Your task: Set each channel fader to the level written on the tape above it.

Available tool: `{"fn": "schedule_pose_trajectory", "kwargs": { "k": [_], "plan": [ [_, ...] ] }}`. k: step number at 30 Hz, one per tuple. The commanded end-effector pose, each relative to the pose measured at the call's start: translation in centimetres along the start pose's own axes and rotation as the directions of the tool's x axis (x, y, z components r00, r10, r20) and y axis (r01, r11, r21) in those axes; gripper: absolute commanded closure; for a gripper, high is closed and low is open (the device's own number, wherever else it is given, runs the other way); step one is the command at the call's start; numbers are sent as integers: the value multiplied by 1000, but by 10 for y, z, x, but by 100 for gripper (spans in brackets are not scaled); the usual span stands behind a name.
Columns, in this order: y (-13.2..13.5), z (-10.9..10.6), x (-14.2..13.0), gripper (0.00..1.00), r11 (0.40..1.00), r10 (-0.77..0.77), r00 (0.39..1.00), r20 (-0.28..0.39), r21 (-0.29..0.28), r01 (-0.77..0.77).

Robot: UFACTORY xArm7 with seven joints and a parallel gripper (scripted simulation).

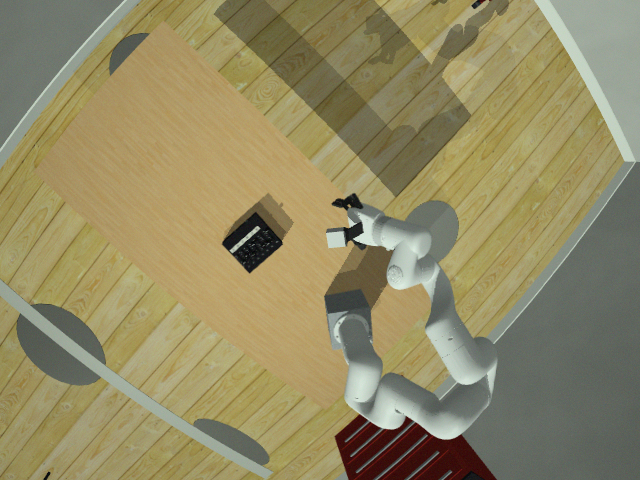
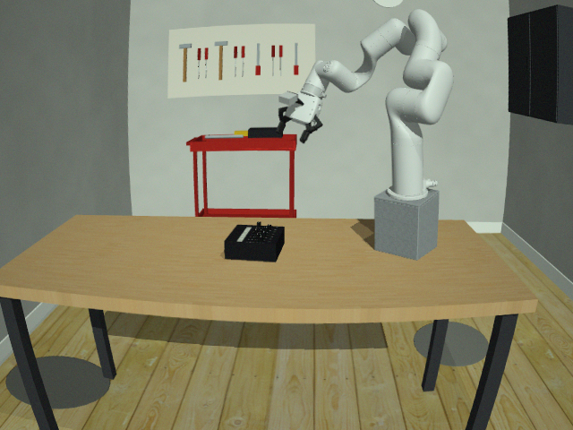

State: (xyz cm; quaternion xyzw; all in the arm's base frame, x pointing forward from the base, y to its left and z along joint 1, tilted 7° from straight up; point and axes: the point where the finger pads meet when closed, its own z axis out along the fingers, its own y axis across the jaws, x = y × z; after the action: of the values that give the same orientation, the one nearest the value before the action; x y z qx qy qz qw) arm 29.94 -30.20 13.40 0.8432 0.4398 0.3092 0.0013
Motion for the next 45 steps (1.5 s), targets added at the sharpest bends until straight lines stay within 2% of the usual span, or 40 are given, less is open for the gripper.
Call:
{"fn": "schedule_pose_trajectory", "kwargs": {
  "k": [1,4,6,28,30,45],
  "plan": [
    [2,0,1,0,1000,-3,1000,3,0,3],
    [2,0,1,0,1000,-3,1000,3,0,3],
    [13,37,53,0,991,-104,991,87,96,95],
    [13,38,55,0,991,-104,991,87,96,95],
    [8,80,105,0,967,-204,967,151,185,175],
    [8,80,105,0,967,-204,967,151,185,175]
  ]
}}
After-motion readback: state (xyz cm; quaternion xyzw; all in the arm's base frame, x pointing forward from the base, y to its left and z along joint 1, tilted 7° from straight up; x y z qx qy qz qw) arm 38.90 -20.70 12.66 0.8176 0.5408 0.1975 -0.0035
